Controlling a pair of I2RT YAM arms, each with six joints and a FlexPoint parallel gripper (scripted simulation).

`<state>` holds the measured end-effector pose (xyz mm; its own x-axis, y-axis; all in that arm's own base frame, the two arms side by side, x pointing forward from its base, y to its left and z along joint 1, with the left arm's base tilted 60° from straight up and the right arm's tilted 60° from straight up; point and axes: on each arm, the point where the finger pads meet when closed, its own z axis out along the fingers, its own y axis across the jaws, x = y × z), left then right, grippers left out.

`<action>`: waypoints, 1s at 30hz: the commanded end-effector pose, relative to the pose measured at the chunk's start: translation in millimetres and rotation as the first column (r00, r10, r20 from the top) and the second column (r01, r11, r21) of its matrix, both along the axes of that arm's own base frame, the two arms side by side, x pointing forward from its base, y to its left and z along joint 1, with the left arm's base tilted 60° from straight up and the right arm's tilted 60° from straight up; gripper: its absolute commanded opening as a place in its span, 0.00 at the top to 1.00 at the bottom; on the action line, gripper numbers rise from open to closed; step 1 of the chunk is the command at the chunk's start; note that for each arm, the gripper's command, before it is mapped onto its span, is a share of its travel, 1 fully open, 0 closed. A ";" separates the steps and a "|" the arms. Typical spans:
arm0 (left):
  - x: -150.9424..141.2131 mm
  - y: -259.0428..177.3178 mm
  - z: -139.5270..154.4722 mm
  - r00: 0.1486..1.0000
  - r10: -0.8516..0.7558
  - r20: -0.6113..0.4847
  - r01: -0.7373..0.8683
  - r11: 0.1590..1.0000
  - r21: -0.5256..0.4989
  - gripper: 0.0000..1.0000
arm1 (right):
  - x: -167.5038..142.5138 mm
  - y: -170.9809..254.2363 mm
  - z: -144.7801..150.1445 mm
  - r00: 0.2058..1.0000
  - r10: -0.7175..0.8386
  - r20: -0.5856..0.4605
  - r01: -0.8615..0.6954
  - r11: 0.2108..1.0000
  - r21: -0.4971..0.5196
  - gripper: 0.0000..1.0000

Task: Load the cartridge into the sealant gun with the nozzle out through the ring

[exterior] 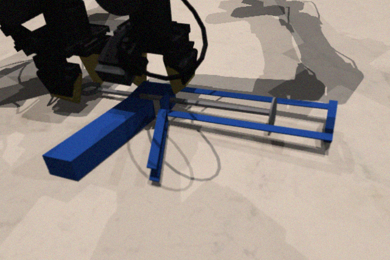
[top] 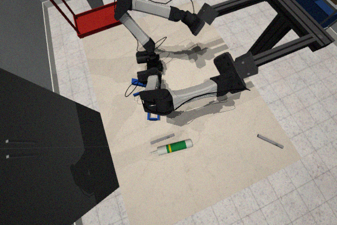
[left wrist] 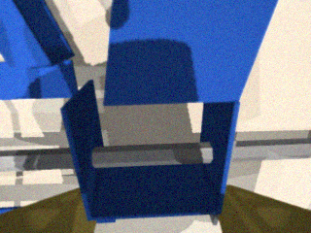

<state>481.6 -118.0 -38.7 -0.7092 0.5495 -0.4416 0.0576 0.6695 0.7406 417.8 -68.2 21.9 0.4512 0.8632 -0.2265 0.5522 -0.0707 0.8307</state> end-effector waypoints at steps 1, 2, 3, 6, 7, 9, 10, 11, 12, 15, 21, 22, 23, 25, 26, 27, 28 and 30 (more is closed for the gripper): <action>1.0 -24.2 9.6 0.999 -0.047 0.027 0.047 0.999 -0.013 0.97 | -1.4 4.7 5.3 1.000 0.007 0.017 -0.008 1.000 0.004 0.38; 1.0 -24.2 9.6 0.999 -0.047 0.027 0.047 0.999 -0.013 0.97 | -1.1 6.1 8.8 1.000 0.010 0.027 -0.011 1.000 0.006 0.38; 1.0 -24.2 9.6 0.999 -0.047 0.027 0.047 0.999 -0.013 0.97 | -2.0 6.1 4.8 1.000 0.013 0.011 -0.013 1.000 0.003 1.00; 1.5 -24.0 10.5 0.999 -0.041 0.035 0.042 0.999 -0.016 0.97 | 0.0 6.5 3.3 1.000 0.014 0.006 -0.014 1.000 0.004 1.00; 1.5 -24.0 10.5 0.999 -0.041 0.035 0.042 0.999 -0.016 0.97 | -0.4 6.9 2.9 1.000 0.017 0.007 -0.017 1.000 0.006 1.00; 1.5 -24.0 10.5 0.999 -0.041 0.035 0.042 0.999 -0.016 0.97 | -0.4 6.9 2.9 1.000 0.017 0.007 -0.017 1.000 0.006 1.00; 1.5 -24.0 10.5 0.999 -0.041 0.035 0.042 0.999 -0.016 0.97 | -0.4 6.9 2.9 1.000 0.017 0.007 -0.017 1.000 0.006 1.00; 1.5 -24.0 10.5 0.999 -0.041 0.035 0.042 0.999 -0.016 0.97 | -0.4 6.9 2.9 1.000 0.017 0.007 -0.017 1.000 0.006 1.00; 1.5 -24.0 10.5 0.999 -0.041 0.035 0.042 0.999 -0.016 0.97 | -0.4 6.9 2.9 1.000 0.017 0.007 -0.017 1.000 0.006 1.00; 1.5 -24.0 10.5 0.999 -0.041 0.035 0.042 0.999 -0.016 0.97 | -0.4 6.9 2.9 1.000 0.017 0.007 -0.017 1.000 0.006 1.00; 1.5 -24.0 10.5 0.999 -0.041 0.035 0.042 0.999 -0.016 0.97 | -0.4 6.9 2.9 1.000 0.017 0.007 -0.017 1.000 0.006 1.00; 1.5 -24.0 10.5 0.999 -0.041 0.035 0.042 0.999 -0.016 0.97 | -0.4 6.9 2.9 1.000 0.017 0.007 -0.017 1.000 0.006 1.00; 1.5 -24.0 10.5 0.999 -0.041 0.035 0.042 0.999 -0.016 0.97 | -0.4 6.9 2.9 1.000 0.017 0.007 -0.017 1.000 0.006 1.00; 1.5 -24.0 10.5 0.999 -0.041 0.035 0.042 0.999 -0.016 0.97 | -0.4 6.9 2.9 1.000 0.017 0.007 -0.017 1.000 0.006 1.00; 1.5 -24.0 10.5 0.999 -0.041 0.035 0.042 0.999 -0.016 0.97 | -0.4 6.9 2.9 1.000 0.017 0.007 -0.017 1.000 0.006 1.00; 1.5 -24.0 10.5 0.999 -0.041 0.035 0.042 0.999 -0.016 0.97 | -0.4 6.9 2.9 1.000 0.017 0.007 -0.017 1.000 0.006 1.00; 1.5 -24.0 10.5 0.999 -0.041 0.035 0.042 0.999 -0.016 0.97 | -0.4 6.9 2.9 1.000 0.017 0.007 -0.017 1.000 0.006 1.00; 1.5 -24.0 10.5 0.999 -0.041 0.035 0.042 0.999 -0.016 0.97 | -0.4 6.9 2.9 1.000 0.017 0.007 -0.017 1.000 0.006 1.00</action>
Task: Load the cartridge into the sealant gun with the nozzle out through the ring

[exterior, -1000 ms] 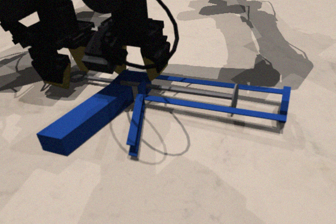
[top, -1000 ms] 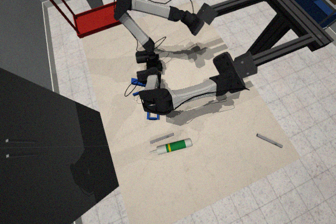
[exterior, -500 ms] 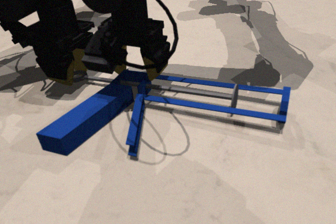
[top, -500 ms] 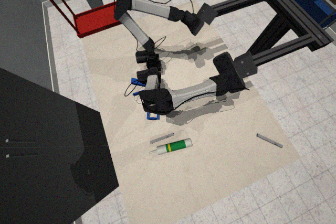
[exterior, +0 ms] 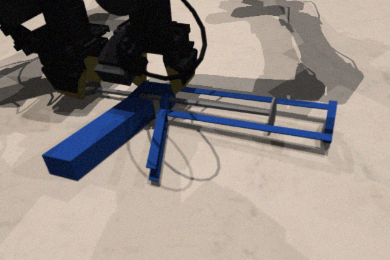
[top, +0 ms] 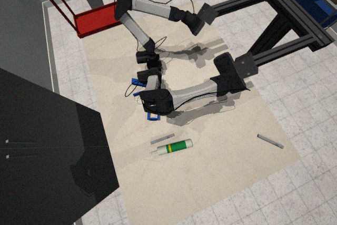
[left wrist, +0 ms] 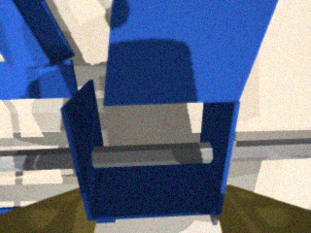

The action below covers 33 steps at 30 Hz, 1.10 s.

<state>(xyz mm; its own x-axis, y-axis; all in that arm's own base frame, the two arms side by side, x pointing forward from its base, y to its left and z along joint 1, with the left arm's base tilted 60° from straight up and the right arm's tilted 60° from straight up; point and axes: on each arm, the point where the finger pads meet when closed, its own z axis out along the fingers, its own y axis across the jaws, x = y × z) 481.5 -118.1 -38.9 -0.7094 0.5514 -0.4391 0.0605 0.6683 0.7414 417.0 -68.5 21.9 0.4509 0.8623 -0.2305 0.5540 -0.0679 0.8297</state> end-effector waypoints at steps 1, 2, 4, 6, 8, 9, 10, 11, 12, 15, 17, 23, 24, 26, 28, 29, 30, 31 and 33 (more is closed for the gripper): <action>1.7 -24.0 10.7 0.999 -0.040 0.037 0.040 0.999 -0.018 0.97 | 0.4 7.3 2.8 1.000 0.017 0.010 -0.017 1.000 0.010 1.00; -2.6 -26.4 12.0 0.998 -0.044 0.034 0.044 0.999 -0.013 0.97 | -3.2 9.3 2.8 1.000 0.015 0.005 -0.015 1.000 0.007 1.00; -9.5 -26.1 13.6 0.999 -0.041 0.017 0.041 0.999 -0.004 0.97 | -7.6 10.6 7.4 1.000 0.006 0.007 -0.006 1.000 0.007 1.00; -11.4 -25.9 15.1 0.999 -0.036 0.018 0.036 0.999 -0.001 0.97 | -10.0 12.7 10.0 1.000 0.006 0.009 -0.006 1.000 0.008 1.00; -13.2 -27.1 17.5 0.999 -0.034 0.022 0.034 0.999 0.001 0.97 | -12.5 15.0 12.6 1.000 0.008 0.010 -0.008 1.000 0.006 1.00; -14.0 -27.7 18.9 0.999 -0.033 0.024 0.033 0.999 0.003 0.97 | -13.5 16.6 13.9 1.000 0.011 0.011 -0.011 1.000 0.007 1.00; -11.9 -30.1 23.1 0.999 -0.033 0.037 0.033 0.999 0.000 0.97 | -13.6 19.0 15.7 1.000 0.019 0.016 -0.019 1.000 0.010 1.00; -9.6 -31.6 25.7 0.998 -0.035 0.043 0.035 0.999 -0.002 0.97 | -11.9 19.4 17.4 1.000 0.017 0.020 -0.017 1.000 0.010 1.00; -7.4 -33.1 27.1 0.998 -0.042 0.046 0.043 0.999 -0.008 0.97 | -7.6 20.5 20.6 0.999 0.017 0.029 -0.018 1.000 0.011 1.00; -8.1 -32.3 26.6 0.998 -0.045 0.051 0.046 0.999 -0.010 0.97 | -5.4 22.8 19.2 0.999 0.024 0.031 -0.024 1.000 0.015 1.00; -9.2 -26.0 20.6 0.999 -0.038 0.036 0.038 0.999 0.000 0.97 | -7.3 22.9 14.7 0.999 0.025 0.027 -0.026 1.000 0.015 1.00; -0.7 5.2 22.5 0.999 0.022 0.043 -0.022 1.000 -0.004 0.97 | -4.2 25.1 6.4 0.999 0.028 0.015 -0.028 0.999 0.014 1.00; -0.8 4.0 22.5 0.999 0.019 0.043 -0.019 1.000 -0.004 0.97 | -4.0 25.4 6.2 0.999 0.028 0.015 -0.029 0.999 0.014 1.00; -0.8 1.0 23.6 0.999 0.013 0.045 -0.013 1.000 -0.005 0.97 | -3.7 25.9 8.5 0.999 0.029 0.020 -0.029 0.999 0.015 1.00; -0.4 3.2 23.6 0.999 0.017 0.045 -0.017 1.000 -0.005 0.97 | -2.9 26.3 7.7 0.999 0.029 0.019 -0.030 0.999 0.015 1.00; -0.6 3.3 23.5 0.999 0.018 0.045 -0.018 1.000 -0.005 0.97 | -5.9 21.9 8.4 1.000 0.025 0.014 -0.025 1.000 0.007 1.00; -0.6 3.3 23.5 0.999 0.018 0.045 -0.018 1.000 -0.005 0.97 | -10.1 13.7 9.9 0.999 0.036 0.007 -0.036 0.999 0.000 1.00; -0.6 3.3 23.5 0.999 0.018 0.045 -0.018 1.000 -0.005 0.97 | -10.8 8.5 14.4 1.000 0.025 0.017 -0.025 1.000 -0.001 1.00; -0.6 3.3 23.5 0.999 0.018 0.045 -0.018 1.000 -0.005 0.97 | -10.8 8.5 14.4 1.000 0.025 0.017 -0.025 1.000 -0.001 1.00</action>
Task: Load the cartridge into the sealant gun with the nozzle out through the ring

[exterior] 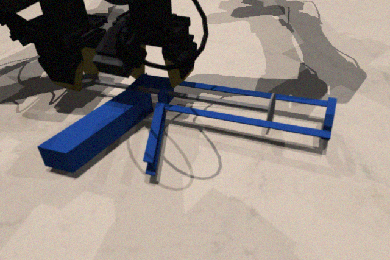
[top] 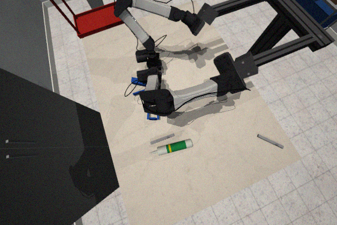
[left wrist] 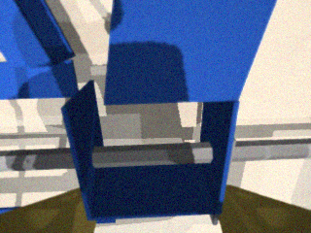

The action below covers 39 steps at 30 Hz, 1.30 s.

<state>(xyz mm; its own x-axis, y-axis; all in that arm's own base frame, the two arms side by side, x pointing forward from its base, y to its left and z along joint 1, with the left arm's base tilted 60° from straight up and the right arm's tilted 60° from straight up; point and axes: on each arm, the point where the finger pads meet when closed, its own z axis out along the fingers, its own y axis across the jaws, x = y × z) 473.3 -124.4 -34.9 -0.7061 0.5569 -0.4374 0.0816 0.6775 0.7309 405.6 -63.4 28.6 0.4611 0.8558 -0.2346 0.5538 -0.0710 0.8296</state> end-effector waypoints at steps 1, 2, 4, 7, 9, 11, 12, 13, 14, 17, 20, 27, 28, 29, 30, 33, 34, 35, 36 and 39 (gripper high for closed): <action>7.6 4.2 17.2 0.998 0.025 0.057 -0.025 1.000 0.009 0.97 | 1.0 2.9 11.1 0.999 0.036 0.025 -0.036 0.999 0.003 1.00; 11.6 6.2 23.8 0.997 0.033 0.071 -0.033 0.999 0.000 0.97 | -1.3 -2.5 14.3 0.999 0.030 0.029 -0.030 1.000 0.000 1.00; 12.0 6.1 24.1 0.997 0.033 0.072 -0.033 0.999 0.000 0.97 | -3.5 -6.6 15.3 0.999 0.039 0.027 -0.039 0.999 0.000 1.00; 12.0 6.1 24.1 0.997 0.033 0.072 -0.033 0.999 0.000 0.97 | -7.5 -15.4 17.7 0.999 0.042 0.028 -0.042 0.999 -0.001 1.00; 12.0 6.1 24.1 0.997 0.033 0.072 -0.033 0.999 0.000 0.97 | -10.2 -21.5 19.0 0.999 0.045 0.028 -0.045 0.999 -0.001 1.00; 12.0 6.1 24.1 0.997 0.033 0.072 -0.033 0.999 0.000 0.97 | -12.9 -27.5 20.1 0.999 0.045 0.028 -0.044 0.999 -0.002 1.00; 12.0 6.1 24.1 0.997 0.033 0.072 -0.033 0.999 0.000 0.97 | -15.2 -32.3 21.1 0.999 0.029 0.029 -0.029 1.000 -0.005 1.00; 12.0 6.1 24.1 0.997 0.033 0.072 -0.033 0.999 0.000 0.97 | -17.9 -37.4 22.3 1.000 0.003 0.026 -0.002 1.000 -0.024 1.00; 12.0 6.1 24.1 0.997 0.033 0.072 -0.033 0.999 0.000 0.97 | -19.1 -39.8 22.7 1.000 -0.006 0.026 0.006 1.000 -0.026 1.00; 12.0 6.1 24.1 0.997 0.033 0.072 -0.033 0.999 0.000 0.97 | -19.9 -41.4 22.9 1.000 -0.010 0.027 0.011 1.000 -0.026 1.00; 12.0 6.1 24.1 0.997 0.033 0.072 -0.033 0.999 0.000 0.97 | -22.0 -46.6 24.9 0.999 -0.014 0.029 0.015 0.999 -0.032 1.00; 11.5 4.4 24.1 0.997 0.030 0.072 -0.030 1.000 0.000 0.97 | -28.3 -60.6 28.2 0.999 -0.023 0.029 0.024 0.999 -0.041 1.00; 11.5 4.5 24.1 0.997 0.030 0.072 -0.030 1.000 0.000 0.97 | -29.2 -62.5 28.8 0.999 -0.023 0.029 0.024 0.999 -0.042 1.00; 11.5 4.5 24.1 0.997 0.030 0.072 -0.030 1.000 0.000 0.97 | -30.1 -64.3 29.3 0.999 -0.024 0.029 0.025 0.999 -0.042 1.00; 11.5 4.5 24.1 0.997 0.030 0.072 -0.030 1.000 0.000 0.97 | -31.0 -66.2 29.9 0.999 -0.025 0.030 0.026 0.999 -0.043 1.00; 11.5 4.5 24.1 0.997 0.030 0.072 -0.030 1.000 0.000 0.97 | -33.4 -70.2 30.7 0.999 -0.034 0.030 0.036 0.998 -0.046 1.00; 11.5 4.5 24.1 0.997 0.030 0.072 -0.030 1.000 0.000 0.97 | -33.4 -70.2 30.7 0.999 -0.034 0.030 0.036 0.998 -0.046 1.00; 11.5 4.5 24.1 0.997 0.030 0.072 -0.030 1.000 0.000 0.97 | -33.1 -70.0 31.0 0.999 -0.032 0.031 0.033 0.998 -0.047 1.00; 11.5 4.5 24.1 0.997 0.030 0.072 -0.030 1.000 0.000 0.97 | -35.3 -72.9 31.7 0.999 -0.032 0.031 0.033 0.998 -0.047 1.00; 11.5 4.5 24.1 0.997 0.030 0.072 -0.030 1.000 0.000 0.97 | -37.1 -78.0 33.1 0.999 -0.033 0.034 0.035 0.998 -0.048 1.00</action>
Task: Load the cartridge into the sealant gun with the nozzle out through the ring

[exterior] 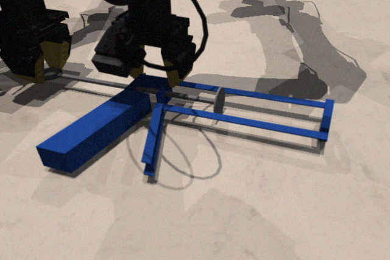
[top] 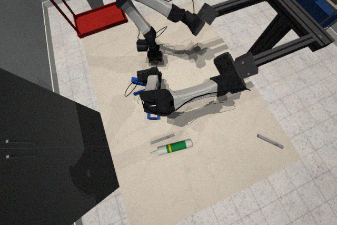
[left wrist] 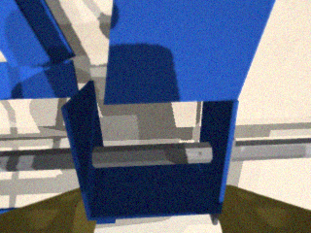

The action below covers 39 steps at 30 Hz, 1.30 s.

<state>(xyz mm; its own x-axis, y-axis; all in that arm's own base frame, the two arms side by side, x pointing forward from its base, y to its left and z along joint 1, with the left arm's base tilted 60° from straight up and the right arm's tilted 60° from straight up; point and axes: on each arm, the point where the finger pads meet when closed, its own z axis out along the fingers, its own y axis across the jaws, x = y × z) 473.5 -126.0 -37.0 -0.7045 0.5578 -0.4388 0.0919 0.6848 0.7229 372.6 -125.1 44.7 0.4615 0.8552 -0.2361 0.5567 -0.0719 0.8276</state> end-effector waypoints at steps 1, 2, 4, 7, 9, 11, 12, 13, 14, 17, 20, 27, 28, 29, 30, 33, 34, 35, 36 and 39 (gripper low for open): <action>11.4 6.0 26.1 0.996 0.038 0.079 -0.039 0.999 0.010 0.97 | -5.2 -18.0 17.4 0.999 -0.033 0.037 0.035 0.998 -0.050 1.00; 11.4 6.0 26.1 0.996 0.038 0.079 -0.039 0.999 0.010 0.97 | -6.0 -19.5 17.7 0.999 -0.032 0.037 0.034 0.998 -0.050 1.00; 11.4 6.0 26.1 0.996 0.038 0.079 -0.039 0.999 0.010 0.97 | -7.7 -22.5 18.4 0.999 -0.031 0.037 0.033 0.998 -0.050 1.00; 11.4 6.0 26.1 0.996 0.038 0.079 -0.039 0.999 0.010 0.97 | -10.4 -27.3 19.6 0.999 -0.031 0.037 0.032 0.998 -0.051 1.00; 11.4 6.0 26.1 0.996 0.038 0.079 -0.039 0.999 0.010 0.97 | -12.3 -30.6 20.4 0.999 -0.031 0.037 0.033 0.998 -0.052 1.00; 11.4 6.0 26.1 0.996 0.038 0.079 -0.039 0.999 0.010 0.97 | -14.0 -33.4 21.1 0.998 -0.042 0.038 0.044 0.998 -0.054 1.00; 11.4 6.0 26.1 0.996 0.038 0.079 -0.039 0.999 0.010 0.97 | -14.0 -33.4 21.1 0.998 -0.042 0.038 0.044 0.998 -0.054 1.00; 11.4 6.0 26.1 0.996 0.038 0.079 -0.039 0.999 0.010 0.97 | -10.6 -32.8 23.8 0.999 -0.031 0.045 0.033 0.998 -0.054 1.00; 11.4 6.0 26.1 0.996 0.038 0.079 -0.039 0.999 0.010 0.97 | -14.9 -34.8 21.6 0.999 -0.027 0.037 0.029 0.998 -0.050 1.00; 11.4 6.0 26.1 0.996 0.038 0.079 -0.039 0.999 0.010 0.97 | -18.0 -40.8 23.1 0.999 -0.034 0.038 0.036 0.998 -0.054 1.00; 11.4 6.0 26.1 0.996 0.038 0.079 -0.039 0.999 0.010 0.97 | -20.4 -45.5 24.5 0.999 -0.033 0.038 0.035 0.998 -0.055 1.00; 11.4 6.0 26.1 0.996 0.038 0.079 -0.039 0.999 0.010 0.97 | -24.8 -59.4 31.6 0.998 -0.042 0.048 0.045 0.997 -0.061 1.00; 11.4 6.0 26.1 0.996 0.038 0.079 -0.039 0.999 0.010 0.97 | -24.8 -59.4 31.6 0.998 -0.042 0.048 0.045 0.997 -0.061 1.00; 11.4 6.0 26.1 0.996 0.038 0.079 -0.039 0.999 0.010 0.97 | -24.8 -59.4 31.6 0.998 -0.042 0.048 0.045 0.997 -0.061 1.00; 11.4 6.0 26.1 0.996 0.038 0.079 -0.039 0.999 0.010 0.97 | -25.2 -57.3 29.3 0.999 -0.030 0.042 0.032 0.998 -0.056 1.00; 11.4 6.0 26.1 0.996 0.038 0.079 -0.039 0.999 0.010 0.97 | -28.2 -64.9 32.8 0.998 -0.032 0.046 0.035 0.998 -0.056 1.00; 11.4 6.0 26.1 0.996 0.038 0.079 -0.039 0.999 0.010 0.97 | -27.2 -67.9 36.3 0.998 -0.035 0.053 0.038 0.997 -0.060 1.00; 11.4 6.0 26.1 0.996 0.038 0.079 -0.039 0.999 0.010 0.97 | -29.5 -69.4 35.0 0.998 -0.038 0.049 0.041 0.997 -0.060 1.00; 11.4 6.0 26.1 0.996 0.038 0.079 -0.039 0.999 0.010 0.97 | -32.2 -70.8 33.2 0.998 -0.040 0.043 0.042 0.997 -0.059 1.00; 11.4 6.0 26.1 0.996 0.038 0.079 -0.039 0.999 0.010 0.97 | -34.6 -75.8 34.4 0.998 -0.035 0.046 0.038 0.997 -0.060 1.00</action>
<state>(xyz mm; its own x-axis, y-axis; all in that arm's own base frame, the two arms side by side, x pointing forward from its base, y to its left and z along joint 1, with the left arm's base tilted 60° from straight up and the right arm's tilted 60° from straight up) 473.5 -126.7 -37.6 -0.7029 0.5598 -0.4388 0.0951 0.6854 0.7220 345.8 -175.5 57.4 0.4439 0.8679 -0.2231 0.5518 -0.0685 0.8312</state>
